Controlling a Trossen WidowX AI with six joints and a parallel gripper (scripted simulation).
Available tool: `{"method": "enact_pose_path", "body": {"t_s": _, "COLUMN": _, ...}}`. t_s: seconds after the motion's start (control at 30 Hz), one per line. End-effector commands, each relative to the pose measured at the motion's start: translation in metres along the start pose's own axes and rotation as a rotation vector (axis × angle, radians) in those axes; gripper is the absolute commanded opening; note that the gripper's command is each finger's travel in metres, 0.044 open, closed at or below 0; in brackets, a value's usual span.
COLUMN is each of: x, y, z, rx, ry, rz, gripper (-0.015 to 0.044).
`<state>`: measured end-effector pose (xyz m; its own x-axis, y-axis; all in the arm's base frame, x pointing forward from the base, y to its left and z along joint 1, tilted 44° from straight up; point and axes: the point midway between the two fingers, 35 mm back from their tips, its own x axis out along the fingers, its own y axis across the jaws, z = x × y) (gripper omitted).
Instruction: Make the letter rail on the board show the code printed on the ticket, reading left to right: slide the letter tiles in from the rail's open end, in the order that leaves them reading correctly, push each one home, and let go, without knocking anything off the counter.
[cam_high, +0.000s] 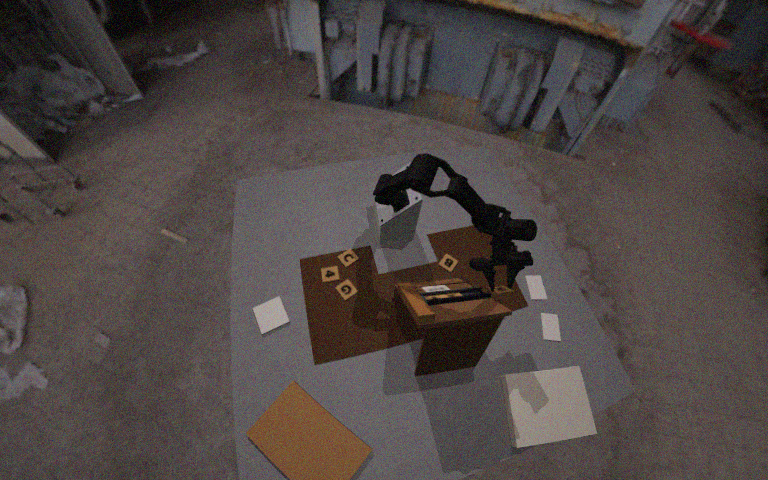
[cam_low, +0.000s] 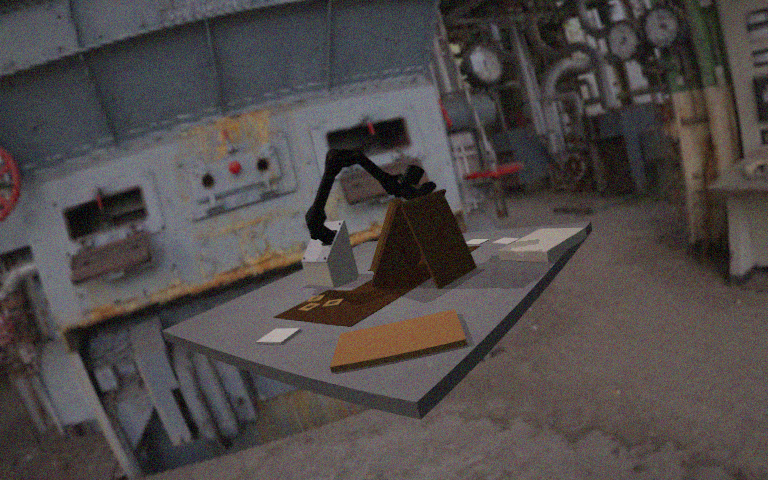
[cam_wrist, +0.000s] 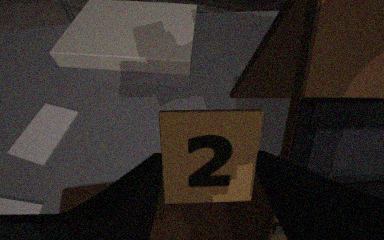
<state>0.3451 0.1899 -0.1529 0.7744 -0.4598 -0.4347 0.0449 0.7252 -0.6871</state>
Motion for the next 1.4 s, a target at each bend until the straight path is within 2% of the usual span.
{"method": "enact_pose_path", "body": {"t_s": 0.0, "x": -0.001, "y": -0.003, "z": 0.006, "rx": 0.006, "ry": -0.006, "rz": 0.005, "gripper": 0.0000}}
{"method": "enact_pose_path", "body": {"t_s": 1.37, "x": -0.001, "y": -0.024, "z": 0.005, "rx": 0.005, "ry": -0.006, "rz": 0.004, "gripper": 0.0000}}
